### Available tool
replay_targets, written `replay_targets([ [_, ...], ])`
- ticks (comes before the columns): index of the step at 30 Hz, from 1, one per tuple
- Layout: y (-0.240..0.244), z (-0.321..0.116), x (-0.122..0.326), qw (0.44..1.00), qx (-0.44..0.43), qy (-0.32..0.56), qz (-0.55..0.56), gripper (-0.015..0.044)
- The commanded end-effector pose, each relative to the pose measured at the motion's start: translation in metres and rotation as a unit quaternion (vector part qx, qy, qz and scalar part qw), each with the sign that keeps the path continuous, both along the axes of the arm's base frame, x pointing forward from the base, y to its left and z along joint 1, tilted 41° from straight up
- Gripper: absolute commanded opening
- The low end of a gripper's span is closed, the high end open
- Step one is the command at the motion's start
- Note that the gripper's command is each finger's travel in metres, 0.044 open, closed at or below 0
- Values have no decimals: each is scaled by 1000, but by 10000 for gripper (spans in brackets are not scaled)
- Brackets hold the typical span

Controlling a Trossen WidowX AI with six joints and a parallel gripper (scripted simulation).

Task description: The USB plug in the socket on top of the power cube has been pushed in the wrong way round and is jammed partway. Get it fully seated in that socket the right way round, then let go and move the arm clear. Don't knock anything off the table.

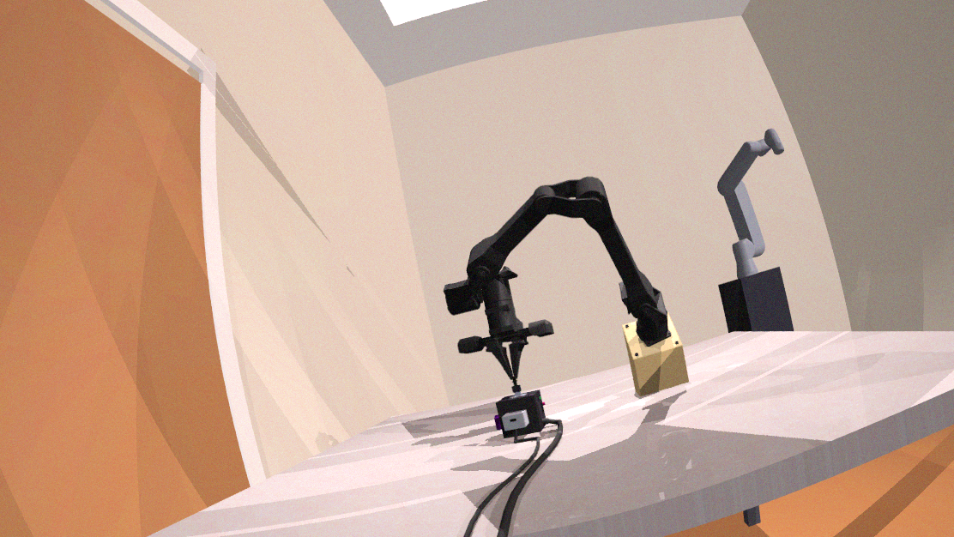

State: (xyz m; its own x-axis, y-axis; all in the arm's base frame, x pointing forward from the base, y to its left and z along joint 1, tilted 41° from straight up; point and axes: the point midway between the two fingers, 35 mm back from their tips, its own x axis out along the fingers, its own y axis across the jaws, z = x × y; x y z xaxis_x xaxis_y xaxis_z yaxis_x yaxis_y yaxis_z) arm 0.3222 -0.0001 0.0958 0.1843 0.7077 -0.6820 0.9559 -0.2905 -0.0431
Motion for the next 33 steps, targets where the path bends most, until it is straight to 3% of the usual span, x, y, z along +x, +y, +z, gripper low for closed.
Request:
replay_targets([
  [1,1,-1,0,1000,2,2,-2,0],
  [33,3,-4,1,1000,2,2,-2,0],
])
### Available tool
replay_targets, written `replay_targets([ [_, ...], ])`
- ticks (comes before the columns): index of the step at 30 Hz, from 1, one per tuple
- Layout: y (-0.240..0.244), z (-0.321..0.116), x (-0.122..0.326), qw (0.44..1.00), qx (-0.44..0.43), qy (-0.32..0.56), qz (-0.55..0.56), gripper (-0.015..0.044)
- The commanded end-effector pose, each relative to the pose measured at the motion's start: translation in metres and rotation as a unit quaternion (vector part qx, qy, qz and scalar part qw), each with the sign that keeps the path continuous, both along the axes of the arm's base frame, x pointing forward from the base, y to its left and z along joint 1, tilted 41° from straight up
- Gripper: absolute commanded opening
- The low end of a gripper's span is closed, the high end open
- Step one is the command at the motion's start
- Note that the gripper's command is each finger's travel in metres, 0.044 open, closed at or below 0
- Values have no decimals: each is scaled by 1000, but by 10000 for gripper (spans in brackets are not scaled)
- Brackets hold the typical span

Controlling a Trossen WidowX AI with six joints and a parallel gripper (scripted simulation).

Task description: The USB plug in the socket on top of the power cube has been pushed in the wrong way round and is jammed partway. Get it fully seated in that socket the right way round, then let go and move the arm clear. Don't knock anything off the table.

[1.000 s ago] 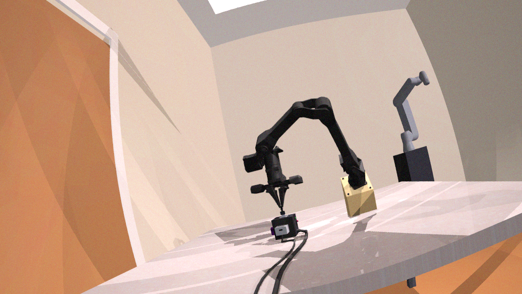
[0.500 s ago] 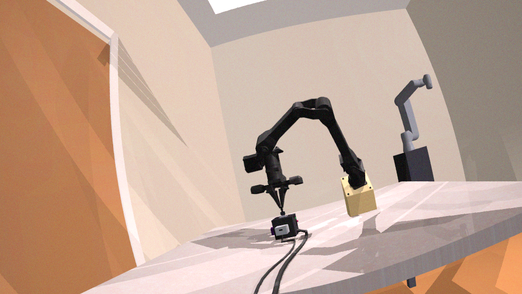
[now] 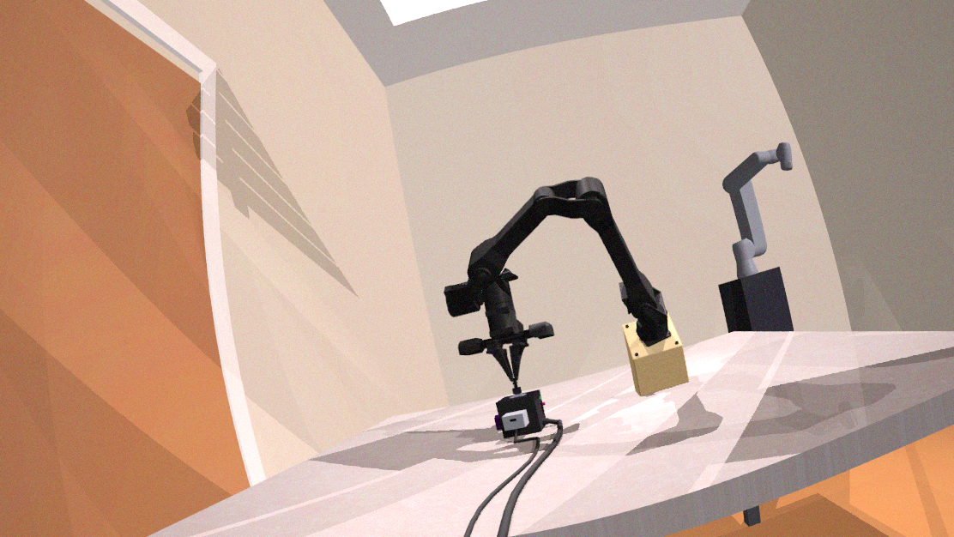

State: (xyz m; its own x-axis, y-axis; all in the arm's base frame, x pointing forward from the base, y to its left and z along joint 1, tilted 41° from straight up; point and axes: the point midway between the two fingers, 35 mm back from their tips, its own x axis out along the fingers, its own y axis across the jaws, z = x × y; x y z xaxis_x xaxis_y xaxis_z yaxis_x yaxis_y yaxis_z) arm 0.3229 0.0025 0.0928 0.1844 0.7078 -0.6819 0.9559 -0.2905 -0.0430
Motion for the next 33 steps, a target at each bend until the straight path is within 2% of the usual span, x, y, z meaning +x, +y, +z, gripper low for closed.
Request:
replay_targets([
  [1,1,-1,0,1000,2,2,-2,0],
  [33,3,-4,1,1000,2,2,-2,0],
])
